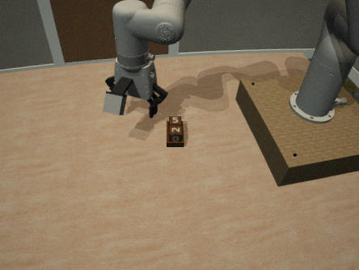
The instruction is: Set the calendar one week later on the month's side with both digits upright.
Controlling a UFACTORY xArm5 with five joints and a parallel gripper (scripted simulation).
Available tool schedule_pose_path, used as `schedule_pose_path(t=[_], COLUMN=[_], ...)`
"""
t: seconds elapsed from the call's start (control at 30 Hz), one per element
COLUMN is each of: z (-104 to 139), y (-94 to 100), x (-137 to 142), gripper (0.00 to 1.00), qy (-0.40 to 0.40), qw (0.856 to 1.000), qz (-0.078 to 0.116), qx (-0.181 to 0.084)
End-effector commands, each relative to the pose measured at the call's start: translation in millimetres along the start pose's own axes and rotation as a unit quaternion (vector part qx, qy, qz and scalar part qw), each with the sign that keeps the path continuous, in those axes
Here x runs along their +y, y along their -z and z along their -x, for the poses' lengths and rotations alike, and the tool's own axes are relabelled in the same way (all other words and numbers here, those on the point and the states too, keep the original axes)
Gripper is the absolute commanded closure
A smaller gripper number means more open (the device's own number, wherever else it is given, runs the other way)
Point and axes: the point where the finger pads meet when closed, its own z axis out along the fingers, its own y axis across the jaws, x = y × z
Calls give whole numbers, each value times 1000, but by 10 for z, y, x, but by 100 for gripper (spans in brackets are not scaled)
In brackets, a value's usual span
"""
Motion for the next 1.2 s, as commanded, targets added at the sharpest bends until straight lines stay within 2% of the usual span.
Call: schedule_pose_path(t=[0.0, 0.4, 0.53, 0.7, 0.97, 1.17], z=[-4, -4, 0, 84, 177, 299], y=[28, 288, 293, 293, 295, 294], x=[14, 13, 8, -90, -213, -367], gripper=[0, 0, 0, 0, 0, 0], qy=[0, 0, -5, -75, -80, -149], qw=[1000, 1000, 1000, 997, 997, 989], qz=[2, 2, 2, 2, 2, 2], qx=[1, 1, 1, 1, 0, 0])
